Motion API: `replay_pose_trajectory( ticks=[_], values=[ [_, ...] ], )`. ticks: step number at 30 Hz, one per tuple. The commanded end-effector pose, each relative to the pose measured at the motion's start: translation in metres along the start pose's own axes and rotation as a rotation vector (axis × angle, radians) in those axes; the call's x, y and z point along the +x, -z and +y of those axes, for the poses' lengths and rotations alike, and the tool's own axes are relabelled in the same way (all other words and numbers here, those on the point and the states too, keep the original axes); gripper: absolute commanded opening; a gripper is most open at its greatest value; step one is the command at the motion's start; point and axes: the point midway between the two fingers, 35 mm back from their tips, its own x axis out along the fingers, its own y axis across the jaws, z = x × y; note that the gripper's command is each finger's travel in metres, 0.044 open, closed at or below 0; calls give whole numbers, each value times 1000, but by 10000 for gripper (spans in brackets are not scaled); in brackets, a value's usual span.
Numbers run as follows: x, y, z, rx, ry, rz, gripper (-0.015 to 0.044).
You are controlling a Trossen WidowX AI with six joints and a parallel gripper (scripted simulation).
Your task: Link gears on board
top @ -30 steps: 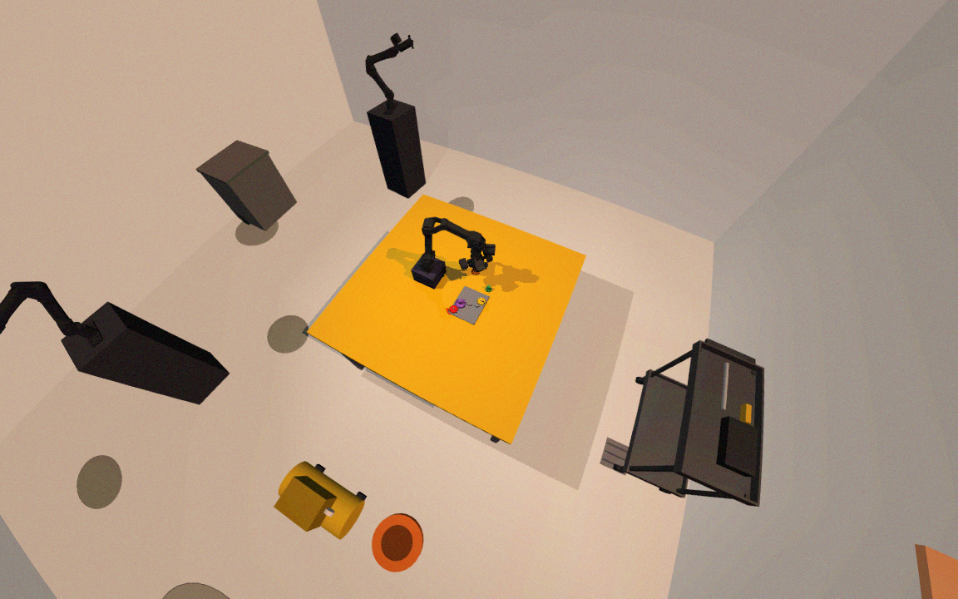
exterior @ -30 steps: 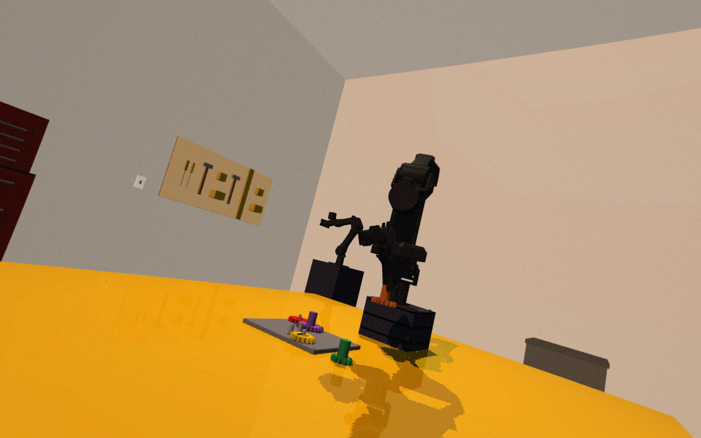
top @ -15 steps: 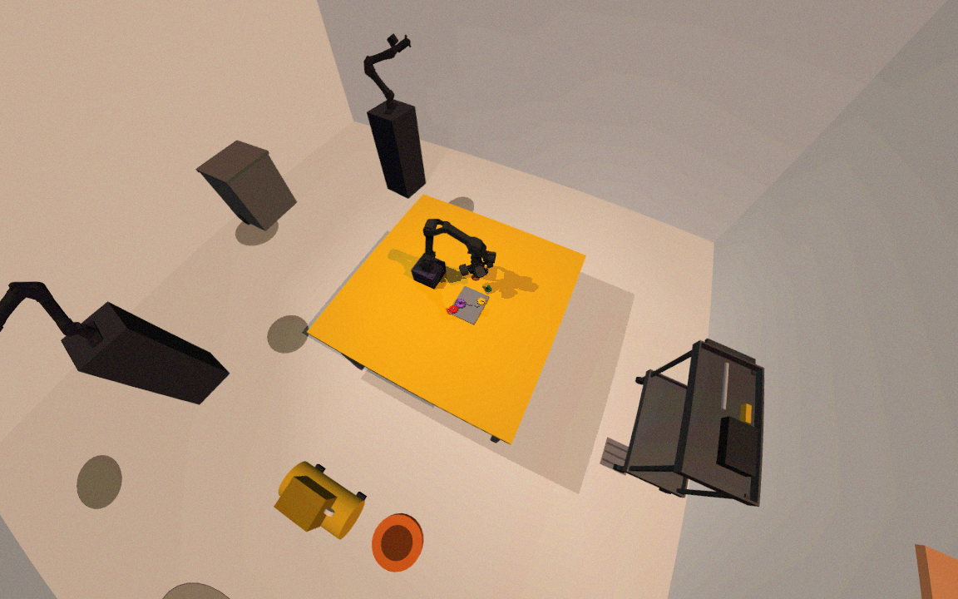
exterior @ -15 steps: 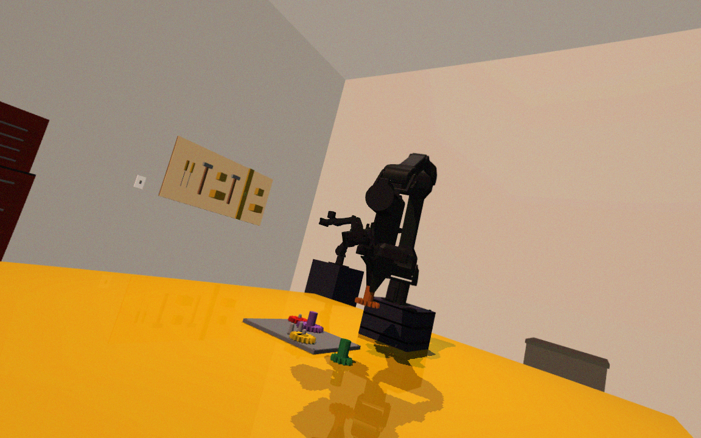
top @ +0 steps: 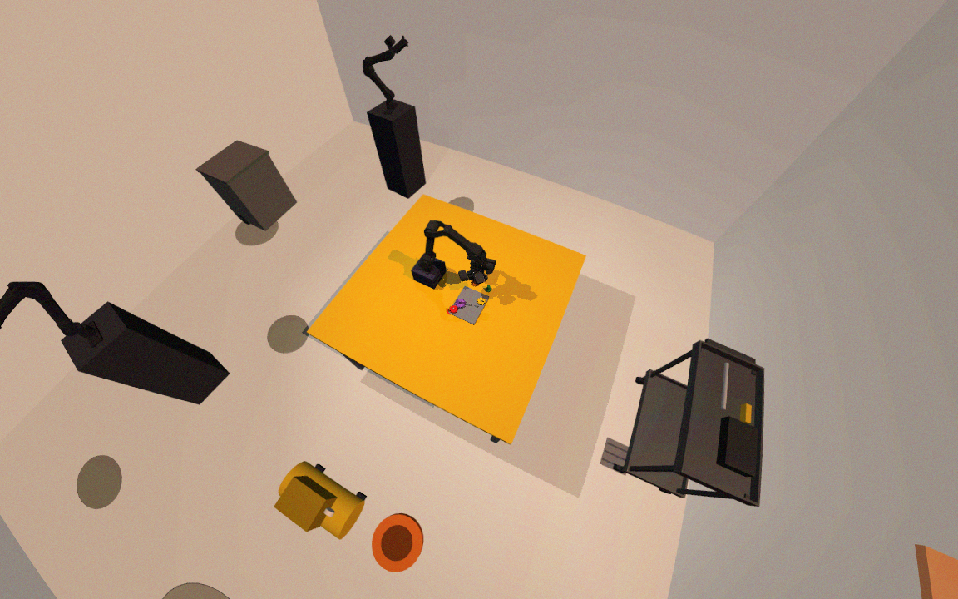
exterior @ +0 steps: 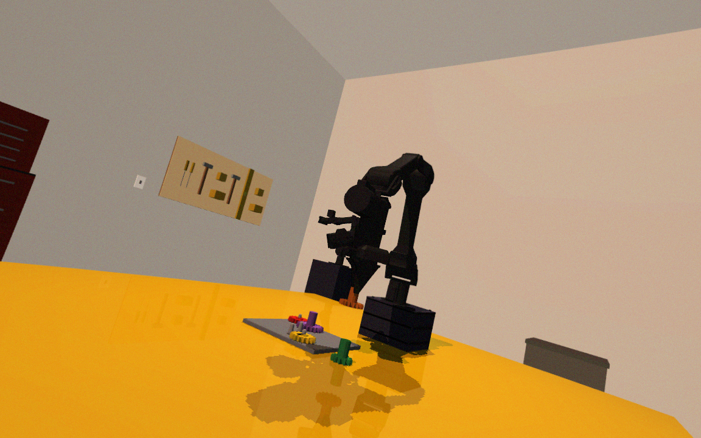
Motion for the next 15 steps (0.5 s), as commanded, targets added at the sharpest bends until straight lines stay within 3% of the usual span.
replay_pose_trajectory(
  ticks=[1,15],
  values=[
    [4,-7,-5,-4,4,1,0],
    [15,-34,-21,-11,3,1,0]
  ],
)
